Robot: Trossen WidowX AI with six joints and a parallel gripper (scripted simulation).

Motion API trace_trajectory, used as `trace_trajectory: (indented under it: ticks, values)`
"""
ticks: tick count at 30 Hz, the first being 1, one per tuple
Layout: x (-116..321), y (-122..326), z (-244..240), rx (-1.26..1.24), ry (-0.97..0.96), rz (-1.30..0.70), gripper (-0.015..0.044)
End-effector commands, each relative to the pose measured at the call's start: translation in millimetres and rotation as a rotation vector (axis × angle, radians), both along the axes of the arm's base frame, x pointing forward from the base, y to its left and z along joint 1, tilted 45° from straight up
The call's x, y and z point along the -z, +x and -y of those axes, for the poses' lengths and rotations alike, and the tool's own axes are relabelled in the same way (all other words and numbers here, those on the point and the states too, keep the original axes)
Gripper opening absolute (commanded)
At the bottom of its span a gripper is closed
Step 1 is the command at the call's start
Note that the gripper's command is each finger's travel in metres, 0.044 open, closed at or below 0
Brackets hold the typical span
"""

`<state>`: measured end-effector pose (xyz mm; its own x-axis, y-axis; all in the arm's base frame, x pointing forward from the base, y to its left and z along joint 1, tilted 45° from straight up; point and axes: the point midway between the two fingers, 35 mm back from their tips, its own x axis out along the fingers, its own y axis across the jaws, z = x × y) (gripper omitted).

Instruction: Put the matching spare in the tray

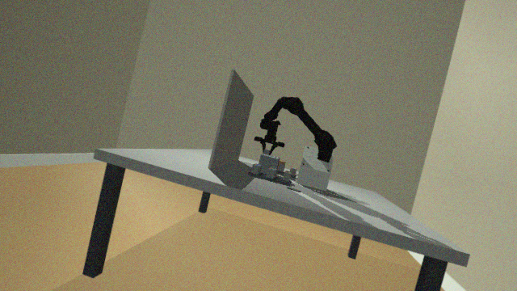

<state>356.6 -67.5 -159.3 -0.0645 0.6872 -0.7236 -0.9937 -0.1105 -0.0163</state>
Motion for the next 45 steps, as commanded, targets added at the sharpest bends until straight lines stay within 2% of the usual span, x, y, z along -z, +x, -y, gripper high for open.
trace_trajectory:
  ticks: [1,45]
  values:
    - [4,0,-3,0.008,0.003,0.0,0.0]
    - [42,-11,-45,0.006,0.011,-0.001,0.0]
